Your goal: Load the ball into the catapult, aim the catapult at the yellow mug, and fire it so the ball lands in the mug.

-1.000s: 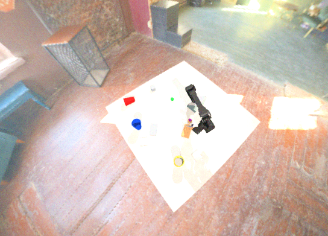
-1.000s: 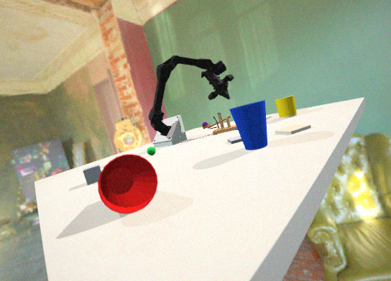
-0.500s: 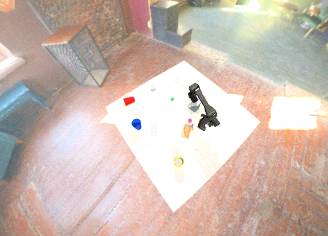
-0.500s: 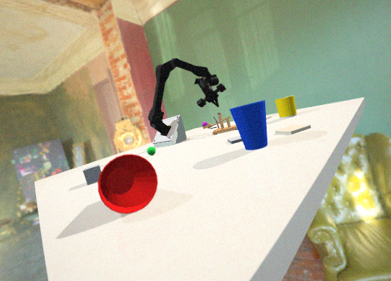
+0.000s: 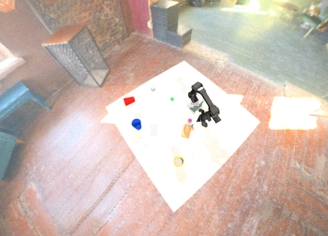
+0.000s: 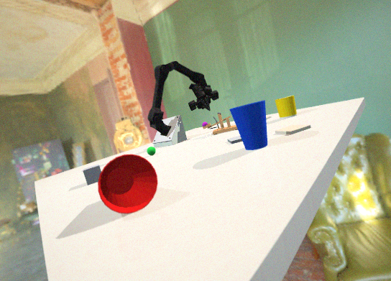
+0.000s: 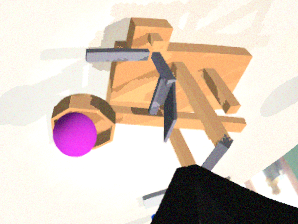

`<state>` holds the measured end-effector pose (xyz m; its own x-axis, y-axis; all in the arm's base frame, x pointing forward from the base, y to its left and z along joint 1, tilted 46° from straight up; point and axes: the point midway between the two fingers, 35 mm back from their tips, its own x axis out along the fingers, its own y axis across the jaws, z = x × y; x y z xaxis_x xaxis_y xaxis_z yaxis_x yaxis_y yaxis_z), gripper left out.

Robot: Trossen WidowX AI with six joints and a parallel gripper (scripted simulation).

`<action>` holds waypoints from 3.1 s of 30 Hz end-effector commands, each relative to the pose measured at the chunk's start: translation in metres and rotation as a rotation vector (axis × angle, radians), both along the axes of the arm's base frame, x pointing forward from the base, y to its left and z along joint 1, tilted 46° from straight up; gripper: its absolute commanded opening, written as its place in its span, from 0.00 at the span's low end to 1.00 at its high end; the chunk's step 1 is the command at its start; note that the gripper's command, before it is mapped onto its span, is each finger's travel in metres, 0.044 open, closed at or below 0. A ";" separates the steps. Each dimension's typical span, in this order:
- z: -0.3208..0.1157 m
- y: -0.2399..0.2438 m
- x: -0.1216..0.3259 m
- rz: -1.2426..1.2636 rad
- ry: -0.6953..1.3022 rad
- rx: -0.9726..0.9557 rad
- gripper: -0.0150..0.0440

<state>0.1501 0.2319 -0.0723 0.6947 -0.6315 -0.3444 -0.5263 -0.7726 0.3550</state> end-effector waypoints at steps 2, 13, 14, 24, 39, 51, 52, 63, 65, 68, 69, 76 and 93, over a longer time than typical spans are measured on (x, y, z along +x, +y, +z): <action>0.006 -0.015 -0.008 0.072 0.032 -0.157 0.25; 0.011 -0.022 -0.014 0.117 0.055 -0.256 0.25; 0.011 -0.022 -0.014 0.117 0.055 -0.256 0.25; -0.001 -0.031 -0.010 0.117 0.055 -0.256 0.25; -0.020 -0.046 -0.005 0.117 0.055 -0.256 0.25; -0.034 -0.060 -0.002 0.117 0.055 -0.256 0.25; -0.036 -0.061 -0.001 0.117 0.055 -0.256 0.25; -0.048 -0.074 0.001 0.117 0.054 -0.256 0.25; -0.050 -0.077 0.002 0.117 0.054 -0.256 0.25; -0.053 -0.080 0.003 0.117 0.054 -0.256 0.25; -0.054 -0.082 0.003 0.117 0.054 -0.257 0.25; -0.061 -0.091 0.004 0.117 0.053 -0.257 0.25; -0.065 -0.061 -0.005 0.119 0.055 -0.245 0.25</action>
